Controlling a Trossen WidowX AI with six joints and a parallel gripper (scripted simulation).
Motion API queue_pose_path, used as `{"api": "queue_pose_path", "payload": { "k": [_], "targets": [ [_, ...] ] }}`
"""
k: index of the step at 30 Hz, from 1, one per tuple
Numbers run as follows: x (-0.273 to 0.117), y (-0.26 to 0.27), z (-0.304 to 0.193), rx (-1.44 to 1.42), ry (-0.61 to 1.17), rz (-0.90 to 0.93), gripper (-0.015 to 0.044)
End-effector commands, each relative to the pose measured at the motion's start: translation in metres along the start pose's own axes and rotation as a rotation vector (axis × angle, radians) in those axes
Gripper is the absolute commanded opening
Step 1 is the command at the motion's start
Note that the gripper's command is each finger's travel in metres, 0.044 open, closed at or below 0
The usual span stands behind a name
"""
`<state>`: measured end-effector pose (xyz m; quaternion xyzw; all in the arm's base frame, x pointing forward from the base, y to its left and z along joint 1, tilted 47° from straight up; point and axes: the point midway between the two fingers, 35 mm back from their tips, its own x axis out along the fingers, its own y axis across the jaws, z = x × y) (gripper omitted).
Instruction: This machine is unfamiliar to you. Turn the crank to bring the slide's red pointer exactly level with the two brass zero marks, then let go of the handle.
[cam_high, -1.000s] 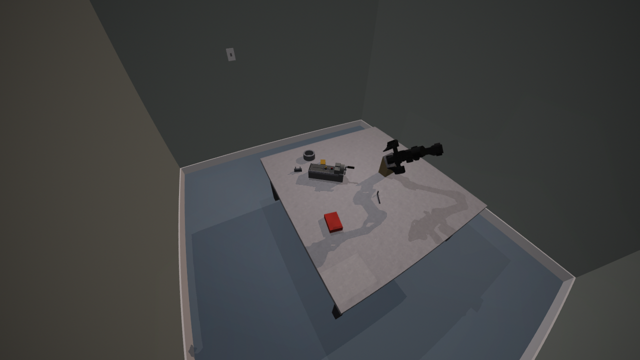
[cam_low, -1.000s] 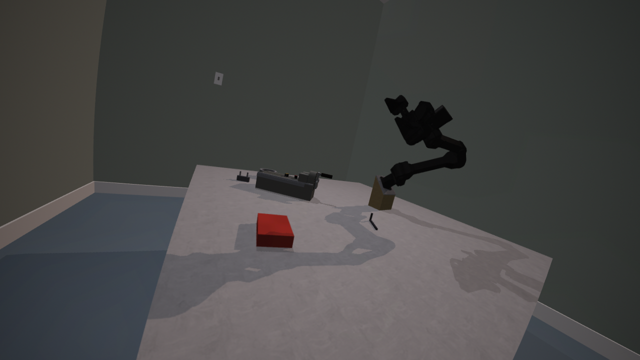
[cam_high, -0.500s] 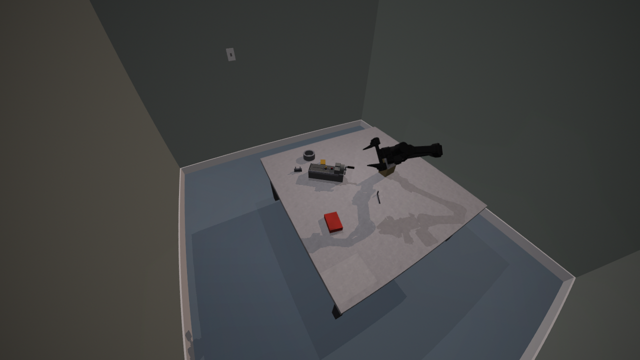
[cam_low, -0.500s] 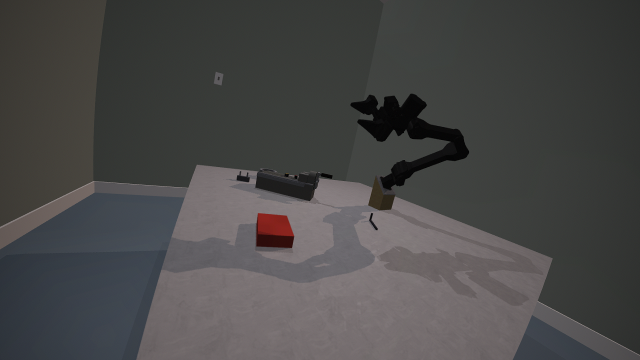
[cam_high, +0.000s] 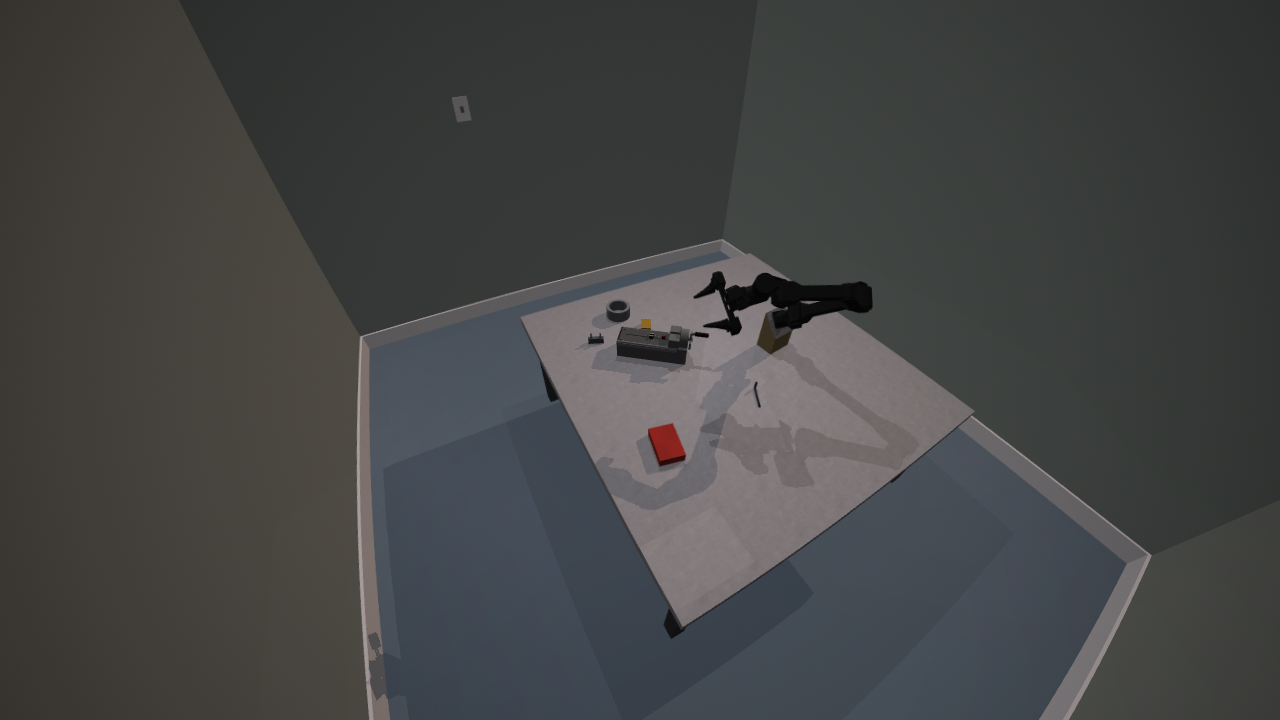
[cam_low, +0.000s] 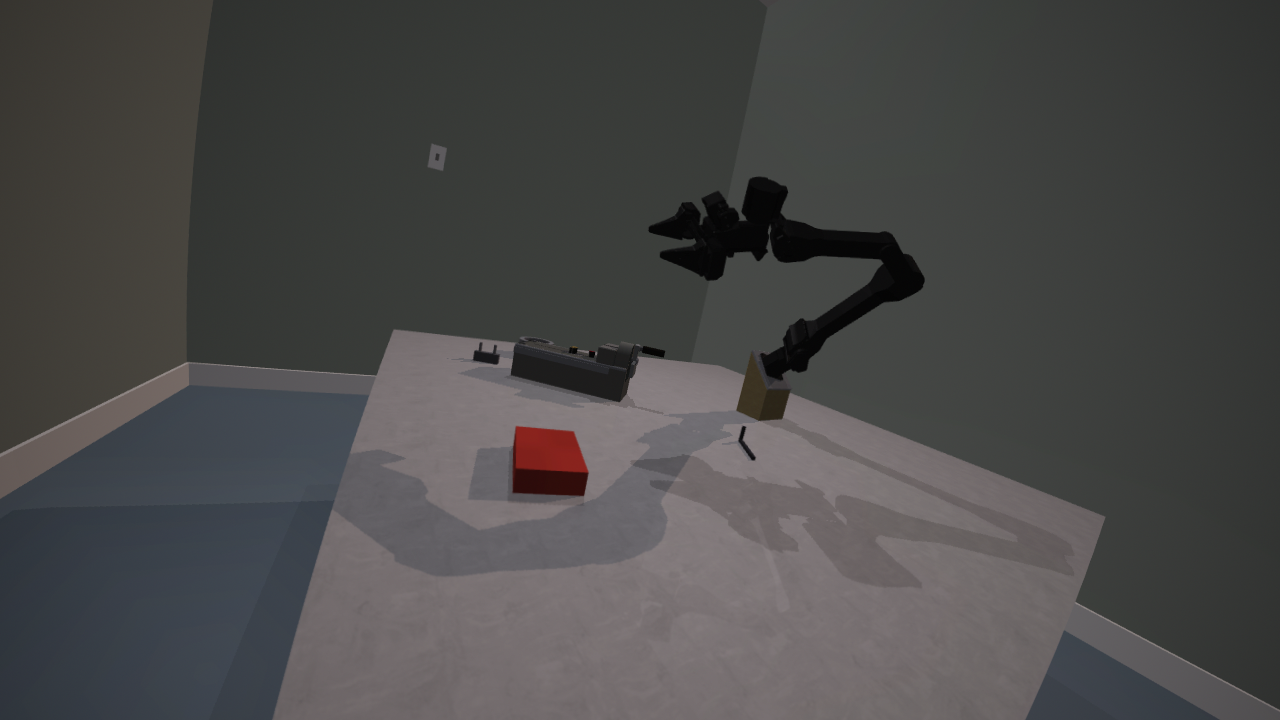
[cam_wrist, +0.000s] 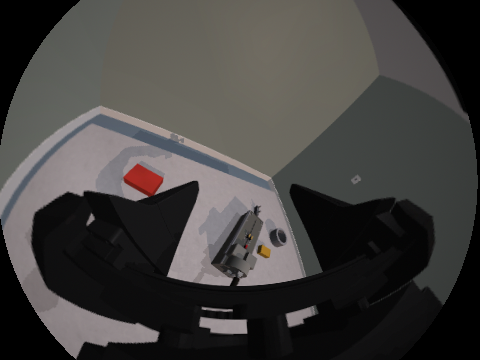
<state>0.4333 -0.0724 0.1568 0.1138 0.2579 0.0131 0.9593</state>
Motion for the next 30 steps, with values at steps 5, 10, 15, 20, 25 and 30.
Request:
{"api": "queue_pose_path", "payload": {
  "k": [5, 10, 15, 20, 25, 30],
  "targets": [
    [0.032, -0.026, -0.028, 0.109, 0.111, 0.025, 0.0440],
    [0.051, -0.045, -0.051, 0.185, 0.184, 0.040, 0.0440],
    [0.067, -0.062, -0.077, 0.267, 0.253, 0.055, 0.0440],
    [0.082, -0.080, -0.104, 0.355, 0.318, 0.070, 0.0440],
    [0.094, -0.096, -0.133, 0.447, 0.380, 0.086, 0.0440],
    [0.103, -0.111, -0.164, 0.544, 0.438, 0.103, 0.0440]
  ]
}}
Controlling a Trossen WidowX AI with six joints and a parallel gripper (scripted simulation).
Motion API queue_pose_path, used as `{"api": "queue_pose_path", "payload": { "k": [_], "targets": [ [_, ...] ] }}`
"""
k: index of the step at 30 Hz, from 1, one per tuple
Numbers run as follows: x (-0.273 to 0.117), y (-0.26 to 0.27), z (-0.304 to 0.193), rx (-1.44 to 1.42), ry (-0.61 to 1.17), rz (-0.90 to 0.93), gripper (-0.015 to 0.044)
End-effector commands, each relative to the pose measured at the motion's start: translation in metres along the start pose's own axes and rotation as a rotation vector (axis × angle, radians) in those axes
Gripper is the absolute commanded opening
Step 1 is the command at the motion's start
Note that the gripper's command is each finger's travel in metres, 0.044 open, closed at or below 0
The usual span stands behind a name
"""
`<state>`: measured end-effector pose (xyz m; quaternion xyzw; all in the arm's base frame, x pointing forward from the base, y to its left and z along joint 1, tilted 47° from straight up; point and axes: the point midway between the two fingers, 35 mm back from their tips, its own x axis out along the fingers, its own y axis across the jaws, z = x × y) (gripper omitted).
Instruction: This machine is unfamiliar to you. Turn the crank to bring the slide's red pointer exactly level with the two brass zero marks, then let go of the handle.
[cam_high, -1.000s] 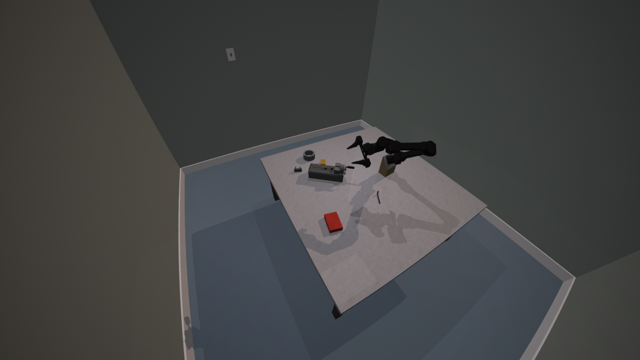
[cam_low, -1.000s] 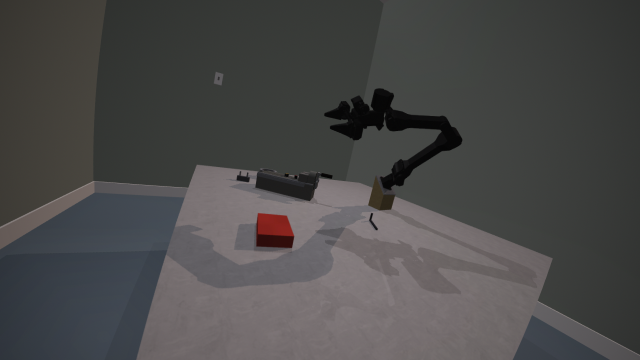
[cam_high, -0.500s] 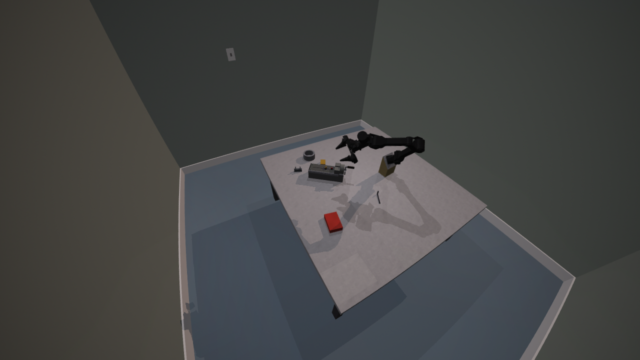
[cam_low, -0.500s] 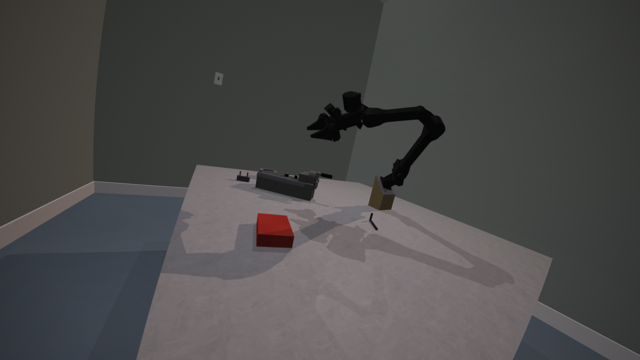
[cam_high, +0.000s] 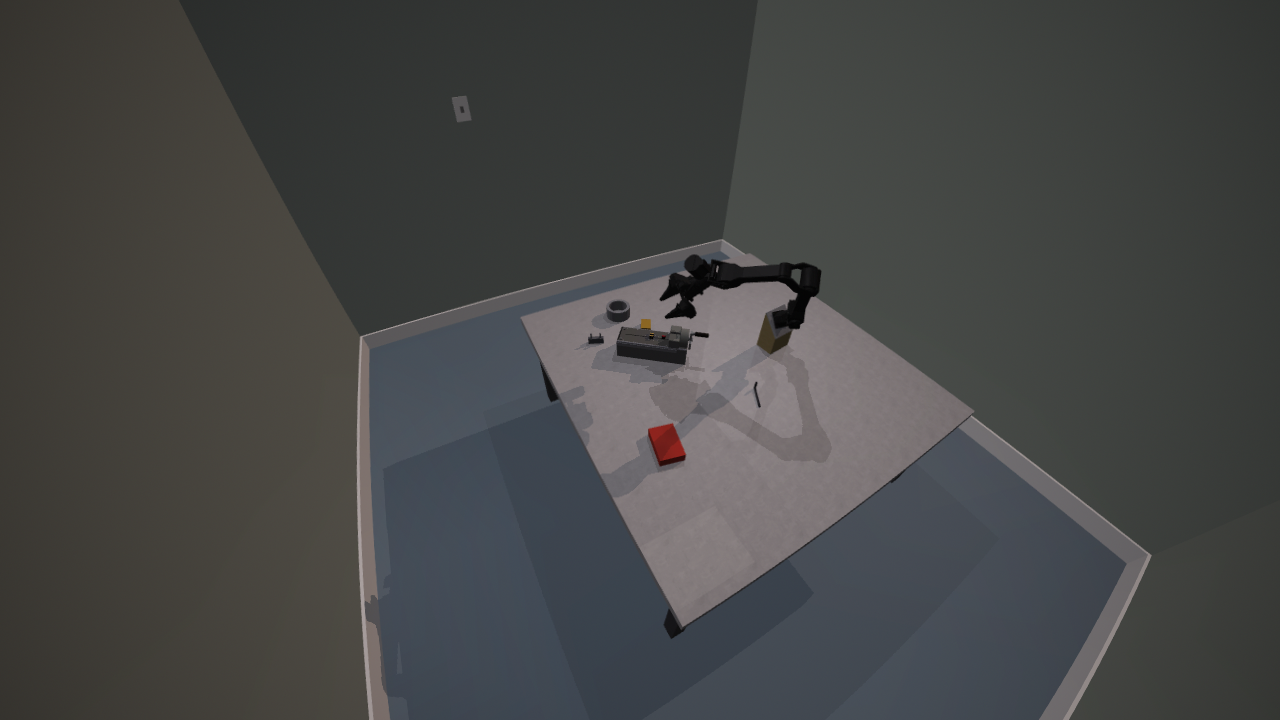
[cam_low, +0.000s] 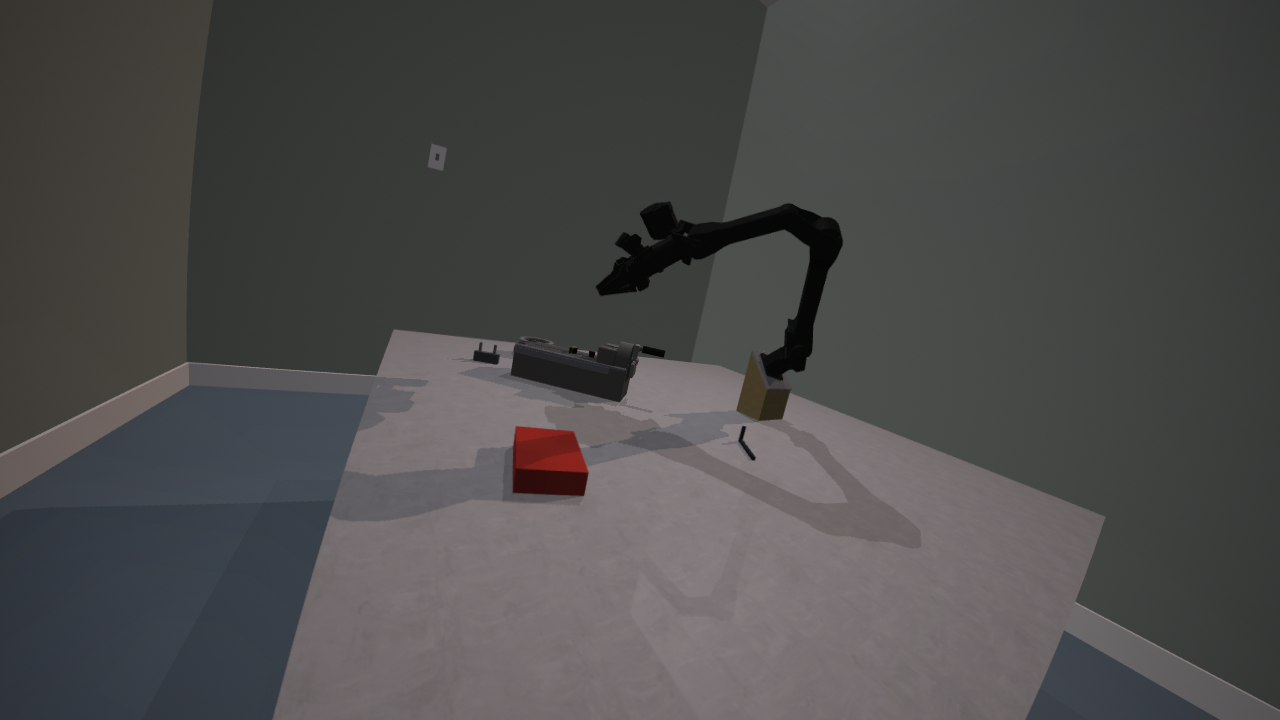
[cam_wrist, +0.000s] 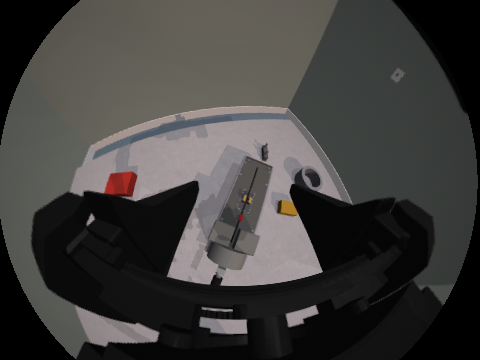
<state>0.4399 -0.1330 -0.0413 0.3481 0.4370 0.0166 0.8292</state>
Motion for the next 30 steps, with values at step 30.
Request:
{"api": "queue_pose_path", "payload": {
  "k": [30],
  "targets": [
    [0.067, -0.030, -0.072, 0.142, 0.076, 0.040, 0.0440]
  ]
}}
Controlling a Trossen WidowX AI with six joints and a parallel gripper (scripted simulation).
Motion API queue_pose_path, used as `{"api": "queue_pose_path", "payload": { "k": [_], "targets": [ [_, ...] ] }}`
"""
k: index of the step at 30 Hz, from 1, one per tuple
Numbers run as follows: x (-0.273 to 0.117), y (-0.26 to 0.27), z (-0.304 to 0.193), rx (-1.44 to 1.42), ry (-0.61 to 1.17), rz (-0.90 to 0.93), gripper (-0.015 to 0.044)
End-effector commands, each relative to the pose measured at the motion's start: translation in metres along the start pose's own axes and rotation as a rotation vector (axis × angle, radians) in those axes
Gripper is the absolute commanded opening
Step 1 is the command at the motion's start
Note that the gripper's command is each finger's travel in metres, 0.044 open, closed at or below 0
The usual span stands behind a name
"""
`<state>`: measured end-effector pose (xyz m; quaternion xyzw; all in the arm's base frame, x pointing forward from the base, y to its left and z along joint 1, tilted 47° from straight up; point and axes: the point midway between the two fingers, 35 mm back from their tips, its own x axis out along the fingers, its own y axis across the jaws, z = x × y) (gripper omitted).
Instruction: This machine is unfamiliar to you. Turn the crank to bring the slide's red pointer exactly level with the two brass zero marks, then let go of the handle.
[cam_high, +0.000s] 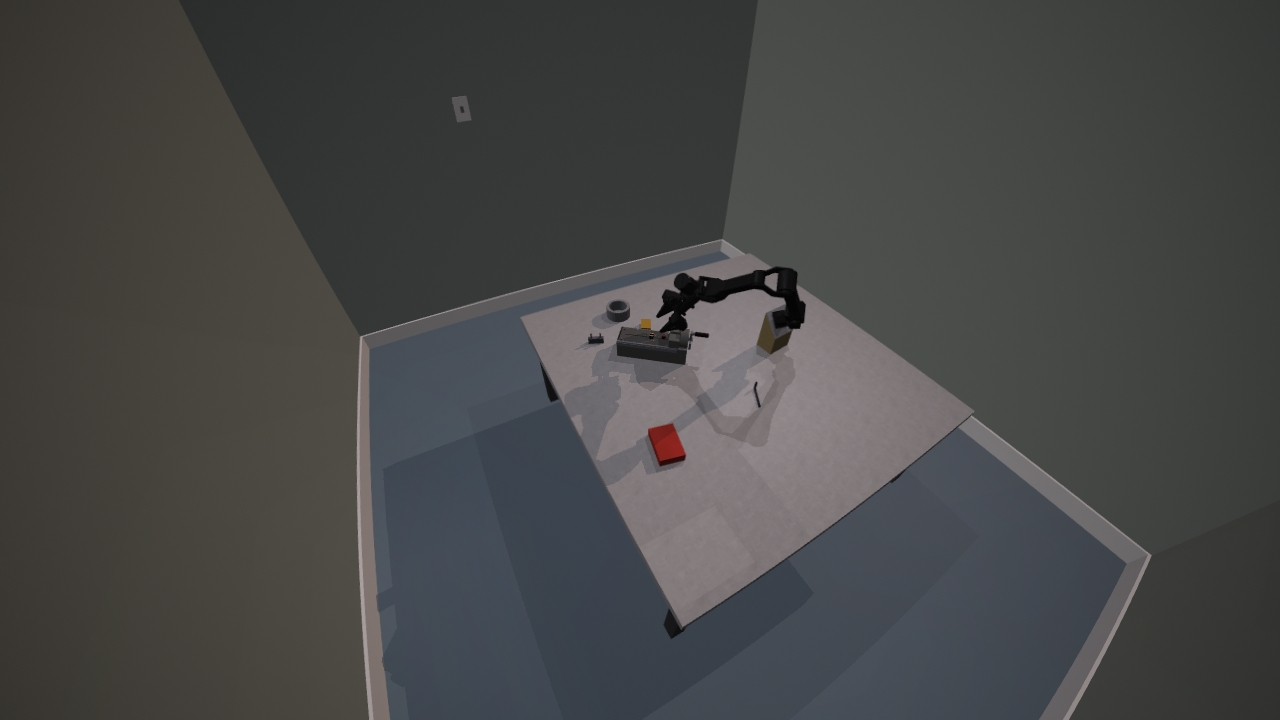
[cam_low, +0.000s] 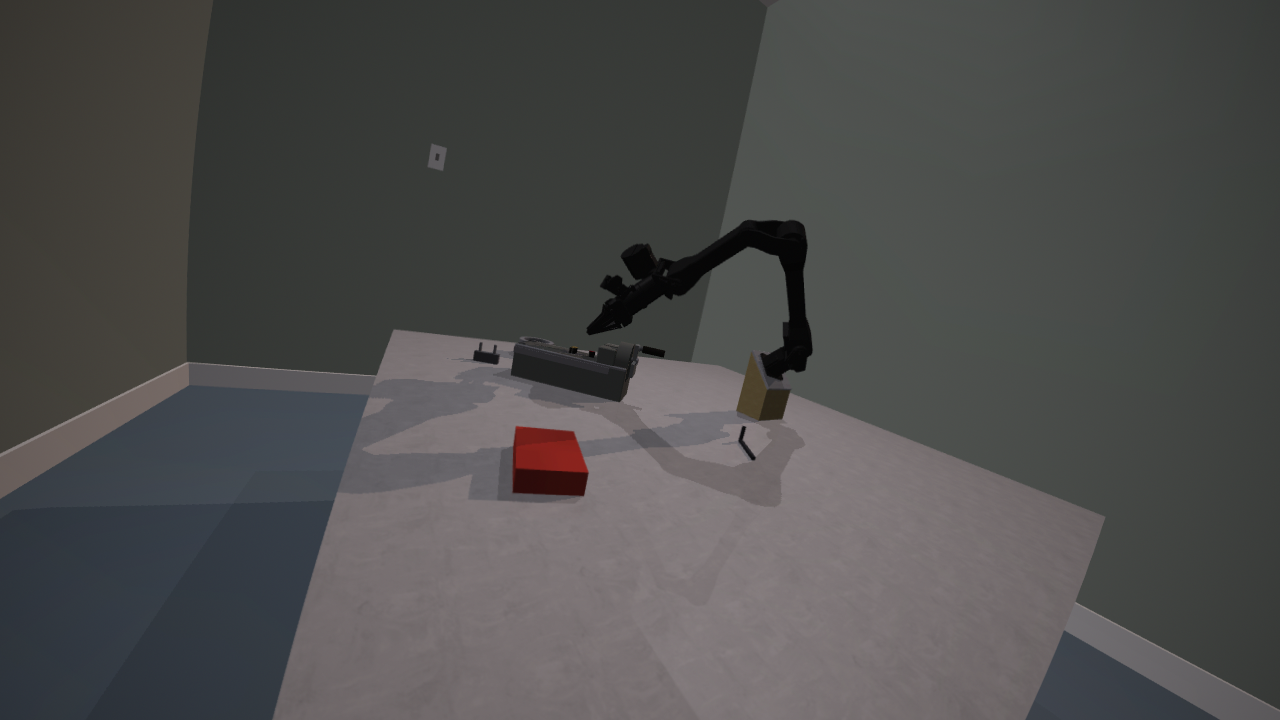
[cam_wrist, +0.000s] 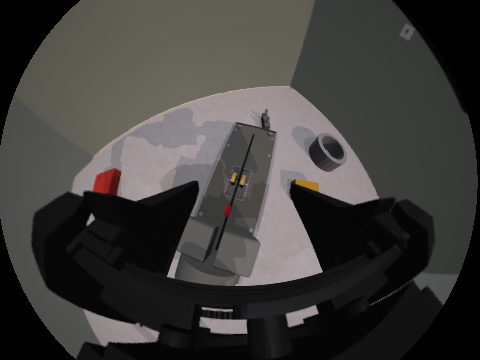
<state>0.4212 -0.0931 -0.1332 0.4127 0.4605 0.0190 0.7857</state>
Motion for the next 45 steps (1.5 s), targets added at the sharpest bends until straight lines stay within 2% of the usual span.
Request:
{"api": "queue_pose_path", "payload": {
  "k": [1, 6, 12, 16, 45],
  "targets": [
    [0.000, -0.001, -0.001, 0.006, -0.001, -0.005, 0.0440],
    [-0.004, -0.001, 0.004, 0.006, -0.001, -0.005, 0.0440],
    [-0.043, 0.002, 0.043, -0.002, -0.002, -0.003, 0.0440],
    [-0.050, 0.004, 0.046, 0.002, -0.001, -0.007, 0.0440],
    [-0.138, 0.064, -0.049, 0.178, -0.004, -0.222, 0.0440]
  ]
}}
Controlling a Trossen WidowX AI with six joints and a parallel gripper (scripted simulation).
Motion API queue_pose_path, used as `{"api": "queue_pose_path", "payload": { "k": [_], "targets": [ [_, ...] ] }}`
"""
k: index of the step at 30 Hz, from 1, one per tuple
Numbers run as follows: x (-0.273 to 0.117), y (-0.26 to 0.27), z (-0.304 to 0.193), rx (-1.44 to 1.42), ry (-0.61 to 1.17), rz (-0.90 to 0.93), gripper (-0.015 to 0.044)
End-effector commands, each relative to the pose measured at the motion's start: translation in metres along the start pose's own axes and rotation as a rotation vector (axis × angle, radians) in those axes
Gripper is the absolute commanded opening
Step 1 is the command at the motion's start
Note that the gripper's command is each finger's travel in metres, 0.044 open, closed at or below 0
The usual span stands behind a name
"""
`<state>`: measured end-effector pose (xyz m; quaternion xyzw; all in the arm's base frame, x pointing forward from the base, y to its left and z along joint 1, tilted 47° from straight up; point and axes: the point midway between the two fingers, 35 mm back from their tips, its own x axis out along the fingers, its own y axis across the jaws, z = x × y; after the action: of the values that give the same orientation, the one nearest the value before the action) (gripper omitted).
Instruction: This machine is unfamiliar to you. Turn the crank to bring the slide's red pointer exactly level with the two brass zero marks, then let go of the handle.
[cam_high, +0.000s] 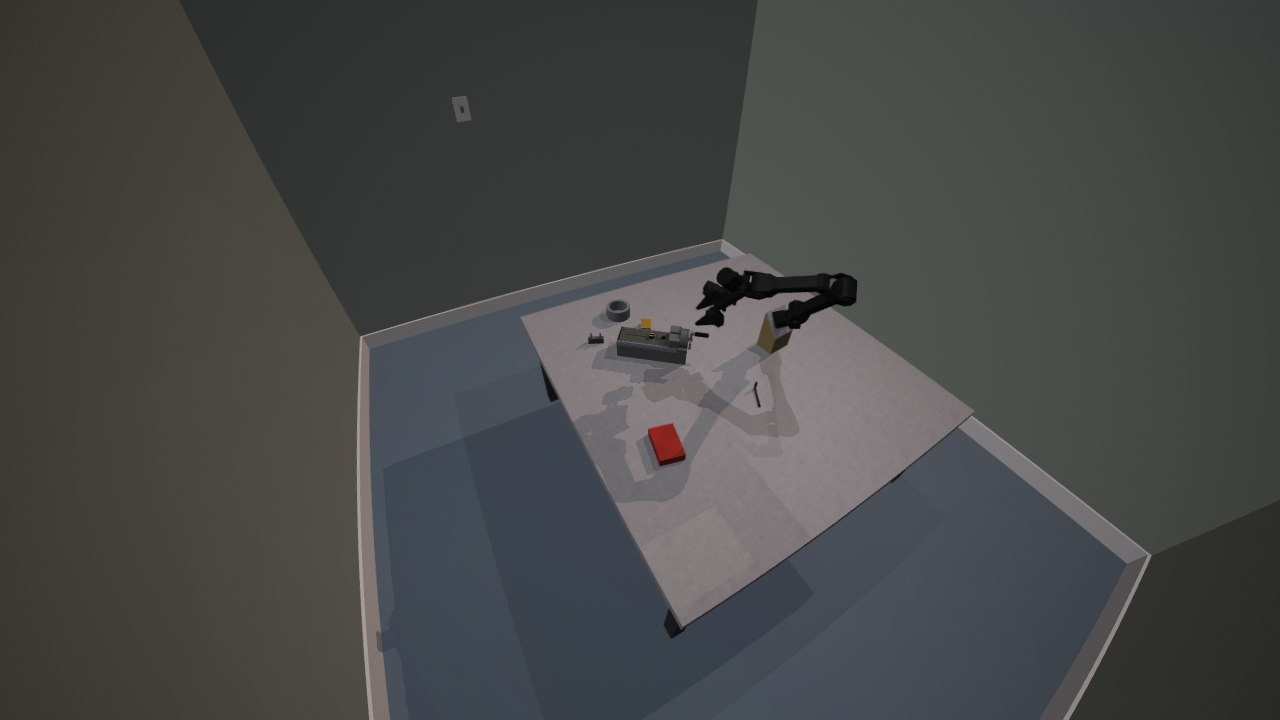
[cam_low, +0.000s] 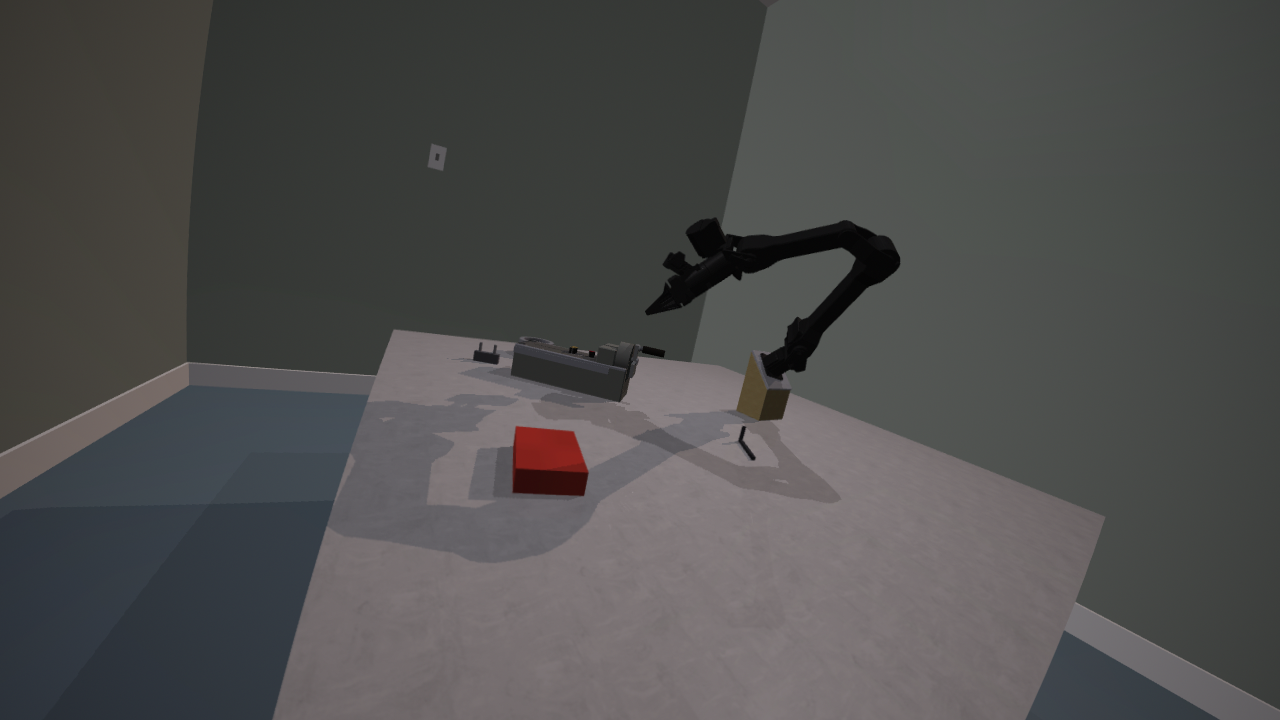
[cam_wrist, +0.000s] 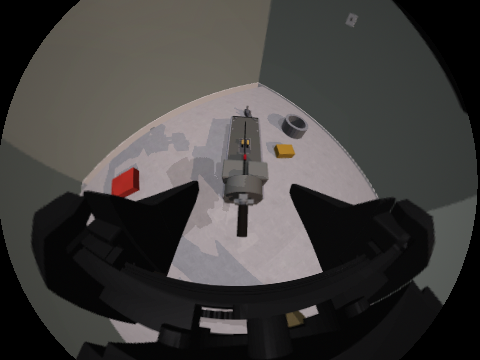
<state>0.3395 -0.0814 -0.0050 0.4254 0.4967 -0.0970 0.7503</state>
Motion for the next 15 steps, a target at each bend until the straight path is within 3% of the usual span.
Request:
{"api": "queue_pose_path", "payload": {
  "k": [1, 15],
  "targets": [
    [-0.005, -0.003, -0.012, 0.021, 0.003, -0.024, 0.0440],
    [0.024, -0.003, -0.042, 0.022, 0.003, -0.023, 0.0440]
  ]
}}
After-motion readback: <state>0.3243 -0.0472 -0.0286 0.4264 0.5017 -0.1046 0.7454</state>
